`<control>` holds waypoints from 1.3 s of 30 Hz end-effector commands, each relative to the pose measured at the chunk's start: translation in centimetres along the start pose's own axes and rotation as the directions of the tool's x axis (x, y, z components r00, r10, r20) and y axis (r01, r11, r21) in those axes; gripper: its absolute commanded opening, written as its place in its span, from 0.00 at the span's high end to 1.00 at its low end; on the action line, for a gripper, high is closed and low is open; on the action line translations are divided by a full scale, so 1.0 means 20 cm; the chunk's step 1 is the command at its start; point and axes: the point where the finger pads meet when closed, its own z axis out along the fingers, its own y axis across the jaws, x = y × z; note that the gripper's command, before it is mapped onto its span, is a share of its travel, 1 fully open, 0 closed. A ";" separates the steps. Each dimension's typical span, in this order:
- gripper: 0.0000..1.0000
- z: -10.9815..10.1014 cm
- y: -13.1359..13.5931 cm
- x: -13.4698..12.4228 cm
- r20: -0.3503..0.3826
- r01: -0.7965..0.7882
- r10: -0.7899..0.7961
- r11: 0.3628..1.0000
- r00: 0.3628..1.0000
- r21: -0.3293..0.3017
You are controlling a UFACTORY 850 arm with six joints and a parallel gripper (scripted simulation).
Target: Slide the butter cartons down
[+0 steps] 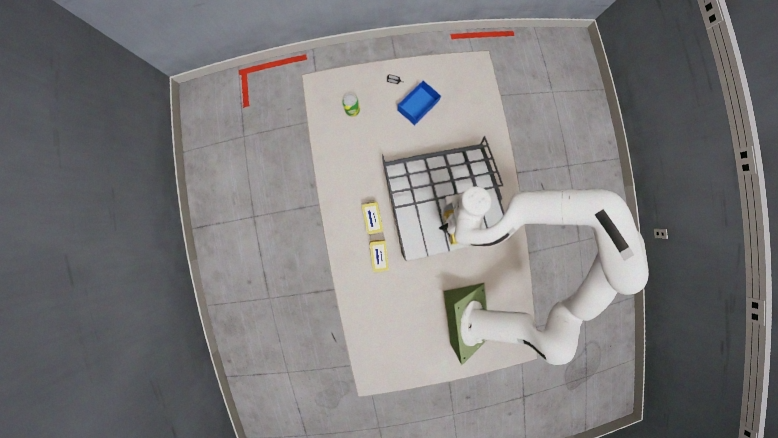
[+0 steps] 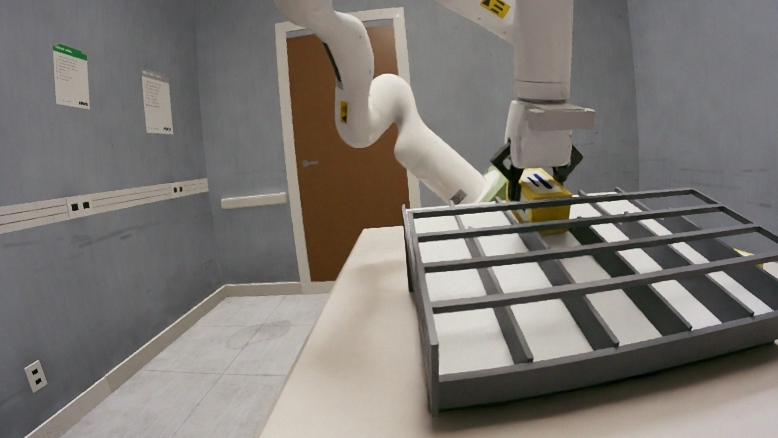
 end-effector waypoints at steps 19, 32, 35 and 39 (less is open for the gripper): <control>1.00 0.00 0.00 0.00 -0.002 0.000 0.000 1.000 1.000 0.001; 0.25 0.00 0.00 0.00 -0.002 0.000 0.000 1.000 1.000 0.001; 0.25 0.00 0.00 0.00 -0.002 0.000 0.000 1.000 1.000 0.001; 0.25 0.00 0.00 0.00 -0.002 0.000 0.000 1.000 1.000 0.001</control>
